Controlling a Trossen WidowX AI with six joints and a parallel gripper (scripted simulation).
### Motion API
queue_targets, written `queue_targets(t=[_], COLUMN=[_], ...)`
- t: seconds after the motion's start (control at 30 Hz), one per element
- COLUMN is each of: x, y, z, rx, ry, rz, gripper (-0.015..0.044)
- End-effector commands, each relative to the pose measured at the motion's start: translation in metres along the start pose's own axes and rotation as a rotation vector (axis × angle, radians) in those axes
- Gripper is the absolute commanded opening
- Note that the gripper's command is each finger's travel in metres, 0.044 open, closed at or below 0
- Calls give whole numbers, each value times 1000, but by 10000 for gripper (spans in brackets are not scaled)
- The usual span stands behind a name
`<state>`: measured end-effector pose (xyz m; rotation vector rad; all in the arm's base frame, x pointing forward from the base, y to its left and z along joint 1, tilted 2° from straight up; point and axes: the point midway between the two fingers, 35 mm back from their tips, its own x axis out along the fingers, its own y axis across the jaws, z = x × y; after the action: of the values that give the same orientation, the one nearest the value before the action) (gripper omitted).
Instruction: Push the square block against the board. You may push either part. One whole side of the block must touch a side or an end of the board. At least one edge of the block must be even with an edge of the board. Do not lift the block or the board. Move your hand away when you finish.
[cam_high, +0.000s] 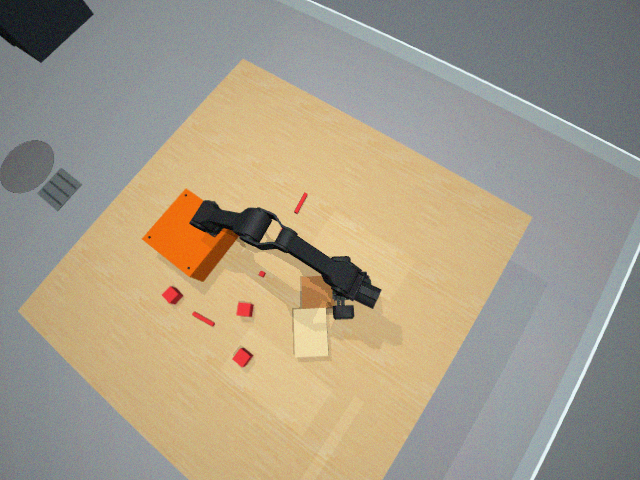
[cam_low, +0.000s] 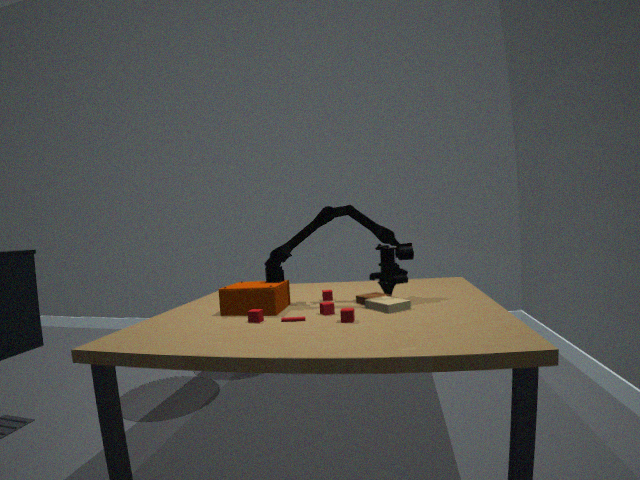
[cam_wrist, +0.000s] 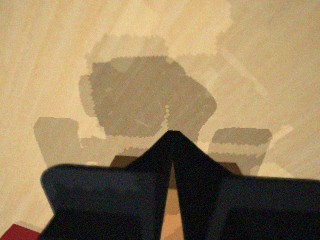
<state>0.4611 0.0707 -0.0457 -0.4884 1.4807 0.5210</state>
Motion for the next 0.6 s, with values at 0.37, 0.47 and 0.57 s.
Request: queue_targets(t=[0.37,0.47,0.57], x=[2,2,2], y=[-3,-3,-3], z=[-8,-10,-13], rx=[-5,-5,-5], ry=[-7,-7,-7], rz=[-6,-6,-6], gripper=[0,0,0])
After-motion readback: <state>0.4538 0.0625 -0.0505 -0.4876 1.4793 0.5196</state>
